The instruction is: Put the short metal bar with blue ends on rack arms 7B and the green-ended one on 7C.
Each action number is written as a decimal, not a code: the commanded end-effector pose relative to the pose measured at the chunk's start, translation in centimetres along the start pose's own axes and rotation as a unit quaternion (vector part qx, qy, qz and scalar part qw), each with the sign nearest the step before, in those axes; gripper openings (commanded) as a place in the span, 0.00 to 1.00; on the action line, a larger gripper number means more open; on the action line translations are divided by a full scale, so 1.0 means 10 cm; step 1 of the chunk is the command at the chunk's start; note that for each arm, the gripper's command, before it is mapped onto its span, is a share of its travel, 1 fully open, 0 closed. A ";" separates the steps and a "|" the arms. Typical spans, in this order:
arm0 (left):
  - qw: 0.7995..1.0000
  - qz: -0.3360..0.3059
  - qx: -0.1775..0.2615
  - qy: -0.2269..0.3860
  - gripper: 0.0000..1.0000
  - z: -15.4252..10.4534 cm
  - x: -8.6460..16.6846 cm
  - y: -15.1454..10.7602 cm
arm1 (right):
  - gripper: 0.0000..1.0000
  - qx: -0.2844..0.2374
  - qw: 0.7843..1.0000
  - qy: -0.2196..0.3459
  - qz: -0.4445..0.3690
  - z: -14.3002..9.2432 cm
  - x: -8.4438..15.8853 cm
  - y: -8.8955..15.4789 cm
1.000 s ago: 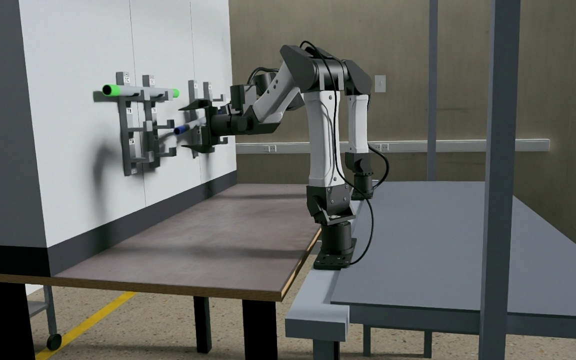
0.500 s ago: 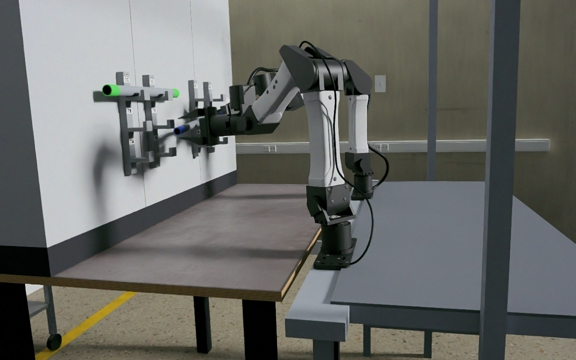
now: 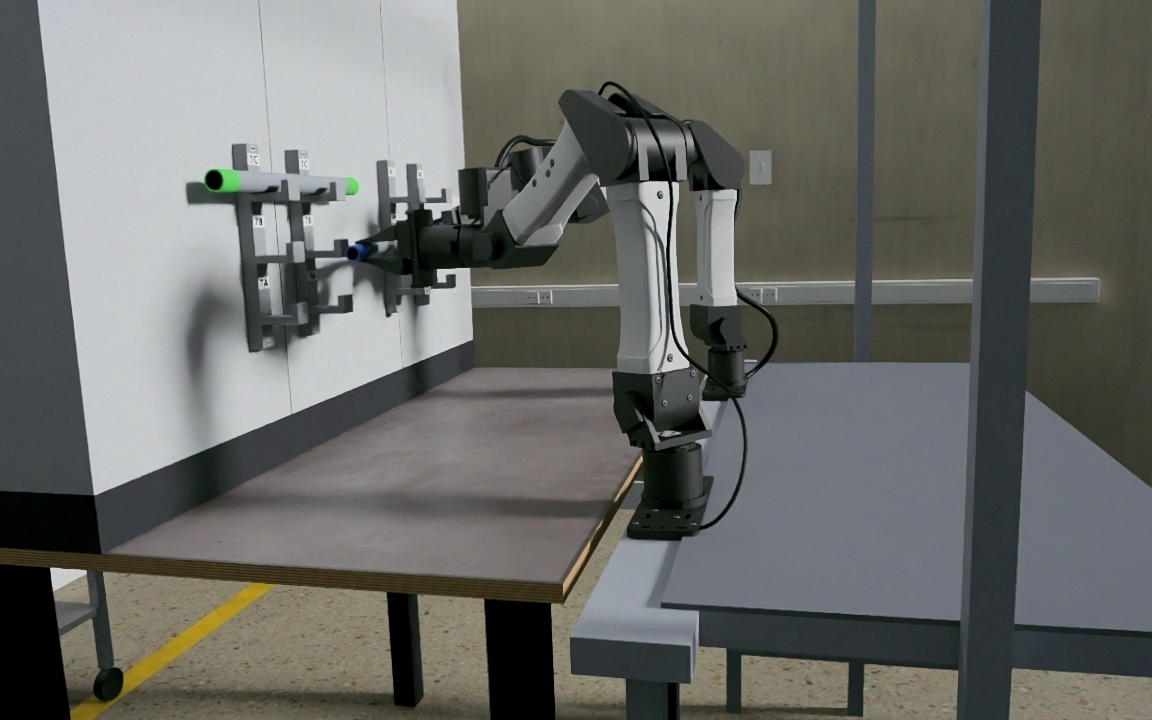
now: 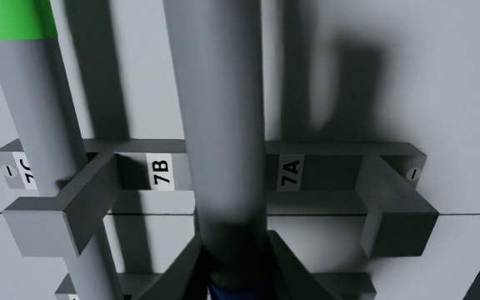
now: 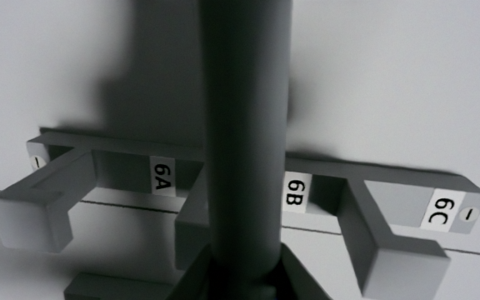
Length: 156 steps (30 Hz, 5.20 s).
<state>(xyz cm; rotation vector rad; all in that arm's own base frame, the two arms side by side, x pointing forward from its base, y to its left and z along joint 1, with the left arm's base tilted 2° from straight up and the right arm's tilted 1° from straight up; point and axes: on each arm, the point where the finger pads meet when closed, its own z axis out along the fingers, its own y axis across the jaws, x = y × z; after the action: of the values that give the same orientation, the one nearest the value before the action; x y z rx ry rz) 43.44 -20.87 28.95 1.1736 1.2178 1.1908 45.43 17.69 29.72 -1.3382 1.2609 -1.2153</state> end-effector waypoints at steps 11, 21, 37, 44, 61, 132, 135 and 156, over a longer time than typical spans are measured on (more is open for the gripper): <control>1.000 0.008 -0.007 -0.003 0.00 0.03 -0.03 0.06 | 0.33 0.058 0.997 0.003 0.041 -0.01 0.01 0.00; 1.000 0.008 -0.007 -0.003 0.00 0.03 -0.03 0.02 | 0.56 0.058 0.997 0.003 0.041 -0.01 0.01 0.00; 1.000 0.008 -0.007 -0.003 0.00 0.03 -0.03 0.00 | 0.87 0.058 0.997 0.003 0.041 -0.01 0.01 0.00; 1.000 0.008 -0.007 -0.003 0.00 0.03 -0.03 0.00 | 1.00 0.058 0.997 0.003 0.041 -0.01 0.01 0.00; 1.000 0.008 -0.007 -0.003 0.00 -0.01 0.00 0.02 | 1.00 0.058 0.997 0.003 0.041 -0.01 0.01 0.00; 1.000 0.008 -0.007 -0.003 0.00 -0.11 0.03 0.16 | 1.00 0.058 0.997 0.003 0.041 -0.04 0.01 0.00; 1.000 0.008 -0.007 -0.003 0.00 -0.10 0.03 0.17 | 1.00 0.058 0.997 0.003 0.041 -0.10 0.01 0.01; 1.000 0.008 -0.007 -0.003 0.00 -0.10 0.02 0.23 | 1.00 0.058 0.997 0.003 0.041 -0.44 0.00 0.05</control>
<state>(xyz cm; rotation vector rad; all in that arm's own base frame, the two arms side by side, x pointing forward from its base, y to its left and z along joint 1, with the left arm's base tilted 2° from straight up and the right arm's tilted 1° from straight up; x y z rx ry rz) 43.19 -20.73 26.94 1.3114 1.2164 1.2355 41.91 18.01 28.66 -1.2374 1.2230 -1.2075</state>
